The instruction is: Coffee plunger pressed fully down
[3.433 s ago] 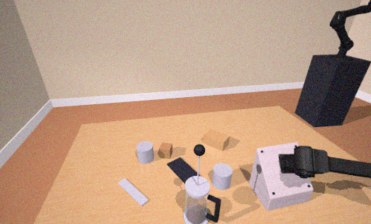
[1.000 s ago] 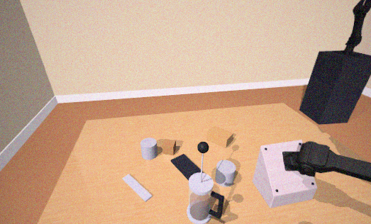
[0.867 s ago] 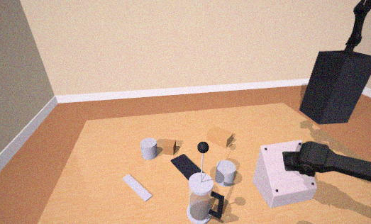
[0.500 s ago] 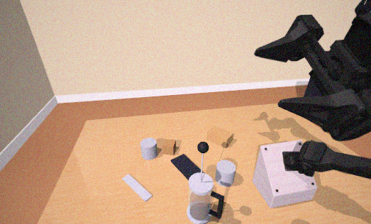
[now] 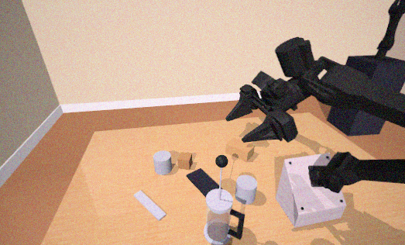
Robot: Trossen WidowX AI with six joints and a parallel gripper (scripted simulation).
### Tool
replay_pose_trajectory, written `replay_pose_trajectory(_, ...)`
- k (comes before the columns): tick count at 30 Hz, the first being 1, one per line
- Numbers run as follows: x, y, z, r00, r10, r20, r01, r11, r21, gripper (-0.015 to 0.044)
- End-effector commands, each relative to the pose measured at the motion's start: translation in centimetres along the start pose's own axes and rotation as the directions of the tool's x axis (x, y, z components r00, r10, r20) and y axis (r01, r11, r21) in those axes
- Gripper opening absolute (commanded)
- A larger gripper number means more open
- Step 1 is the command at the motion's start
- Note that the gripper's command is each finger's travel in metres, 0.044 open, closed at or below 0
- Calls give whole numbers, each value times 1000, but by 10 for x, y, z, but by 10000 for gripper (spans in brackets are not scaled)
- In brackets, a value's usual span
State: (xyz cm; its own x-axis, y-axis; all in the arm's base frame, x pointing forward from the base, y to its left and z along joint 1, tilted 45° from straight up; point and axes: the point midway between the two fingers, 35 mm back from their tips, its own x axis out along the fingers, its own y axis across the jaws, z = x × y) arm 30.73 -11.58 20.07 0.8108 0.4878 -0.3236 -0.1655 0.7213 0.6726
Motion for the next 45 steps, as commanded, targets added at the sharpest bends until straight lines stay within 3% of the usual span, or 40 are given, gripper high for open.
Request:
replay_pose_trajectory(1,4,-2,-14,999,39,-7,-39,999,16,440)
replay_pose_trajectory(9,30,1,-57,999,47,-4,-47,999,14,440)
replay_pose_trajectory(41,71,4,-57,999,50,-2,-50,999,12,440)
replay_pose_trajectory(45,71,4,-57,999,50,-2,-50,999,12,335)
